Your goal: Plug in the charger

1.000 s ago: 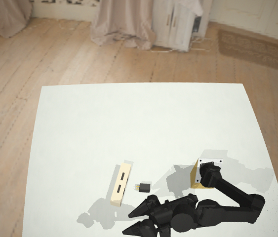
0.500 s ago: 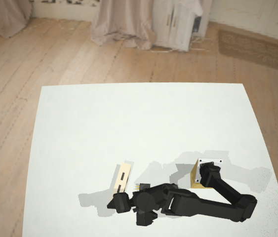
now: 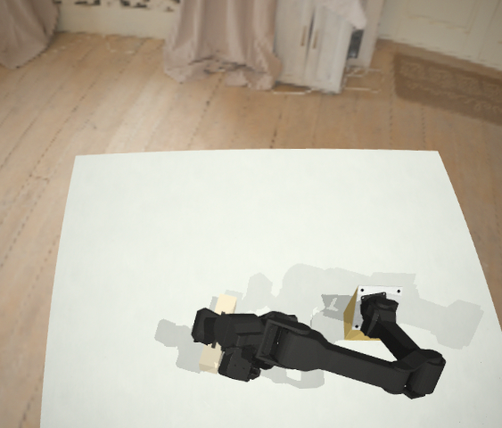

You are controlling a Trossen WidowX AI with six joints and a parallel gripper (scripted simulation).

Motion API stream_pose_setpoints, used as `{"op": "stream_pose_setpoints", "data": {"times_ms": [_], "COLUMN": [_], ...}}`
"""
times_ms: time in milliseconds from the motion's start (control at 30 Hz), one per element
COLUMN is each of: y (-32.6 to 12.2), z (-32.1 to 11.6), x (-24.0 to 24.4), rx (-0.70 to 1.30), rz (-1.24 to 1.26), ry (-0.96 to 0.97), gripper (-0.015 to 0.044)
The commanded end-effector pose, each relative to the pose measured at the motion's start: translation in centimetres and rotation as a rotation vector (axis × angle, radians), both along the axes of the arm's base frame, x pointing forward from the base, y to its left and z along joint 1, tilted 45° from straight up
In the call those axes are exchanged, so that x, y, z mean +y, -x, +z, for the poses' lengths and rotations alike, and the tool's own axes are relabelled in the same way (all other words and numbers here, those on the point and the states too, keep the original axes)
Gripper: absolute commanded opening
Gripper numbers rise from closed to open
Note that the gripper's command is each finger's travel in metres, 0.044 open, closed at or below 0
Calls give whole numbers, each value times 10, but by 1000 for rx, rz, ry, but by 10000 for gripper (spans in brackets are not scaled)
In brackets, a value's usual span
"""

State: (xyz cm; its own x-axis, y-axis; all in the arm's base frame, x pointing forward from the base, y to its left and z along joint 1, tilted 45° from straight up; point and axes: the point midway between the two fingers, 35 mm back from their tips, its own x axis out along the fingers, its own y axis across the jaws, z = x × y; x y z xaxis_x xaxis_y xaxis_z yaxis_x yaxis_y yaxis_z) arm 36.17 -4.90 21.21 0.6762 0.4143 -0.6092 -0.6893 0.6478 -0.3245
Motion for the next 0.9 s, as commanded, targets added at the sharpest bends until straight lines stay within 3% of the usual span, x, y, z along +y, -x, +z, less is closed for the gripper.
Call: {"op": "stream_pose_setpoints", "data": {"times_ms": [0, 867], "y": [4, 54], "z": [-24, -156], "x": [2, 32], "rx": [108, 929], "rz": [-40, -431], "ry": [-75, -582], "gripper": [440, 440]}}
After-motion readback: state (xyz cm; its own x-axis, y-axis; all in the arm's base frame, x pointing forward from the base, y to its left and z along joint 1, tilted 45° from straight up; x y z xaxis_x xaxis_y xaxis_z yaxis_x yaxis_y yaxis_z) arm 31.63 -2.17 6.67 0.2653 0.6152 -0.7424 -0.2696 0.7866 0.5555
